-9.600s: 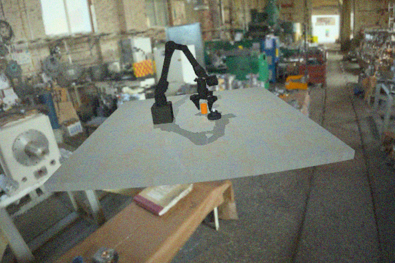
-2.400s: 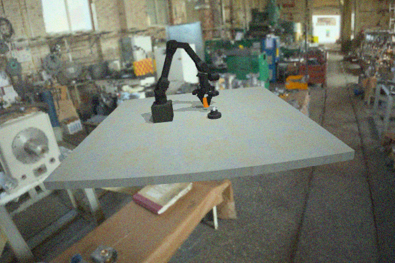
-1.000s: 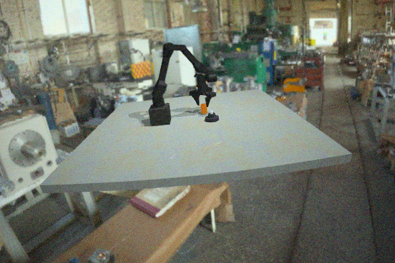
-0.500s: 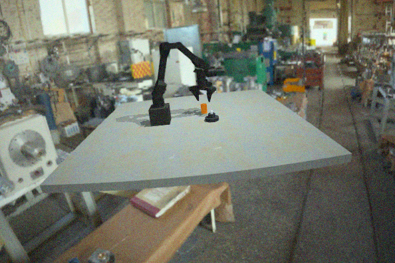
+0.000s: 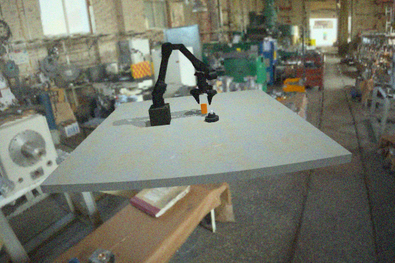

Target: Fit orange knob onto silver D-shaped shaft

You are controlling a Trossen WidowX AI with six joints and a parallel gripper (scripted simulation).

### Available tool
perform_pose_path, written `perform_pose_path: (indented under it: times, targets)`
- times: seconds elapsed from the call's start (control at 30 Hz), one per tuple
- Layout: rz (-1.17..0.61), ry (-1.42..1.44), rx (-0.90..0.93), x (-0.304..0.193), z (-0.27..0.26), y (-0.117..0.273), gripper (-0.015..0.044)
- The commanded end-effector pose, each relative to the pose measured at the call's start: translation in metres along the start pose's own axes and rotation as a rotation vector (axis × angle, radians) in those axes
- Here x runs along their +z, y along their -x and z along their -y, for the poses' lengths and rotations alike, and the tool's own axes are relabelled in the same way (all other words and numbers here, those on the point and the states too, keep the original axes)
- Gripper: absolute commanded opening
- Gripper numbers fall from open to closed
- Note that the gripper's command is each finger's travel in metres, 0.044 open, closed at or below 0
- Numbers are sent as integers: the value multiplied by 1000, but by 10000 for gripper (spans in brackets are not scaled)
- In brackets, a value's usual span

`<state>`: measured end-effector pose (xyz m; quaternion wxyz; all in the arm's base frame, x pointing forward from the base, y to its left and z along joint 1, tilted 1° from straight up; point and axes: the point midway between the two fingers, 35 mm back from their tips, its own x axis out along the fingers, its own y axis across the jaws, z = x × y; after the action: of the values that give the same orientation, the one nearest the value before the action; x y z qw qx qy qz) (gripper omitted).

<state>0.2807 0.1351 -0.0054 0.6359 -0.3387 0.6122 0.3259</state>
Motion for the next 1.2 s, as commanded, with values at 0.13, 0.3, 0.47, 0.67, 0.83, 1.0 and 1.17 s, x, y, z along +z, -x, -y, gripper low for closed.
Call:
perform_pose_path:
  times: [0.13, 0.3, 0.47, 0.67, 0.83, 1.0, 1.17]
  targets:
    - [-6, 5, 10, -1, -2, -16, 440]
    - [-6, 6, 10, -2, -2, -24, 440]
    - [-6, 6, 10, -2, -2, -32, 440]
    - [-6, 6, 10, -3, -3, -41, 440]
    - [-6, 7, 10, -3, -3, -49, 440]
    - [-6, 7, 10, -4, -3, -51, 387]
    - [-6, 7, 10, -4, -3, -51, 256]
